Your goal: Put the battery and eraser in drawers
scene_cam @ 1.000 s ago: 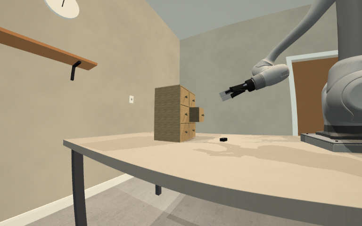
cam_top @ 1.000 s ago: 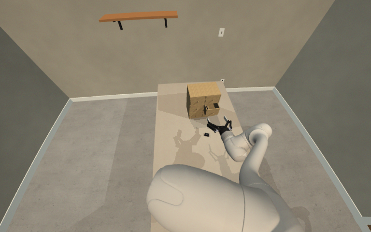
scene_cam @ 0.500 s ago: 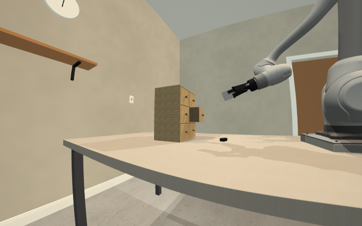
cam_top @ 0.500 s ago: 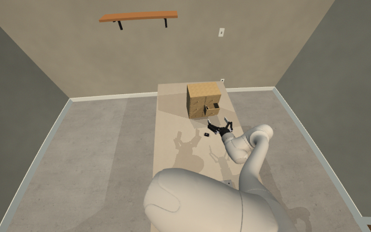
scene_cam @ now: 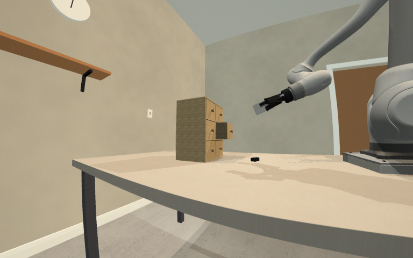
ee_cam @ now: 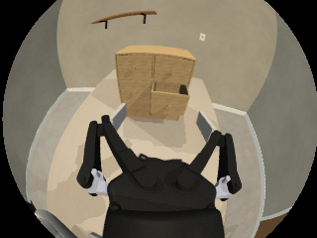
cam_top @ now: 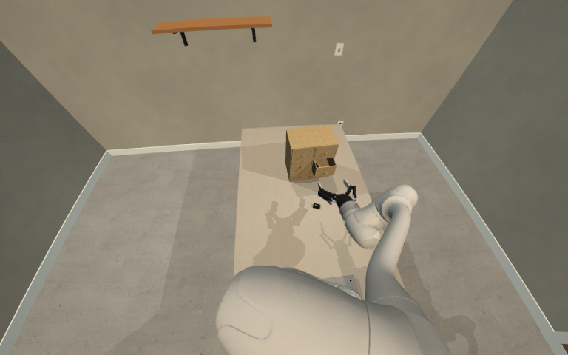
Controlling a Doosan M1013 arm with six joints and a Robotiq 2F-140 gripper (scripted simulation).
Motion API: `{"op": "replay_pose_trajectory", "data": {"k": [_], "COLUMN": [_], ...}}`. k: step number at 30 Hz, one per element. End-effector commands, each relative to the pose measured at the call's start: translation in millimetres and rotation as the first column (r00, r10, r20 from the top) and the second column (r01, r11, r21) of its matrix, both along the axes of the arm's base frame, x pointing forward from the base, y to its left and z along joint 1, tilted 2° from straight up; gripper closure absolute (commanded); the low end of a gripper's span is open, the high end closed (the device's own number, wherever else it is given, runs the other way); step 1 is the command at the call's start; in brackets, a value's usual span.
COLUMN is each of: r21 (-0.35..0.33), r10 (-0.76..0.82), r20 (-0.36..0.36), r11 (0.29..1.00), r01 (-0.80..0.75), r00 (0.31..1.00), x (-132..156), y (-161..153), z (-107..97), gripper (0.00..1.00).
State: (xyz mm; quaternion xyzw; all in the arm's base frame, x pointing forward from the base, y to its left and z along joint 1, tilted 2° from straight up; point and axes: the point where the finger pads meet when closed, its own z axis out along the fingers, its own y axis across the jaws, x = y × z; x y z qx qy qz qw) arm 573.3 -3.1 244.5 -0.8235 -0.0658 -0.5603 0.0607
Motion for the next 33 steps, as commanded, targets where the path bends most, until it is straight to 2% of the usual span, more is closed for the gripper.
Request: {"op": "replay_pose_trajectory", "data": {"k": [1,13,15,30,33], "r21": [-0.003,-0.025,-0.025,-0.054,-0.057], "r10": [0.003,0.004,0.004,0.002,0.001], "r20": [-0.027,-0.149,-0.149,-0.322,-0.335], "r11": [1.0,1.0,1.0,0.998,0.998], "r01": [-0.003,-0.008,-0.008,-0.021,-0.021], "r00": [1.0,0.989,0.989,0.947,0.942], "x": [0.0,-0.1,-0.1,-0.1,-0.1], "y": [0.5,0.1,0.1,0.2,-0.1], "z": [0.7,4.9,4.9,11.0,11.4], "gripper": [0.0,0.0,0.0,0.0,0.0]}}
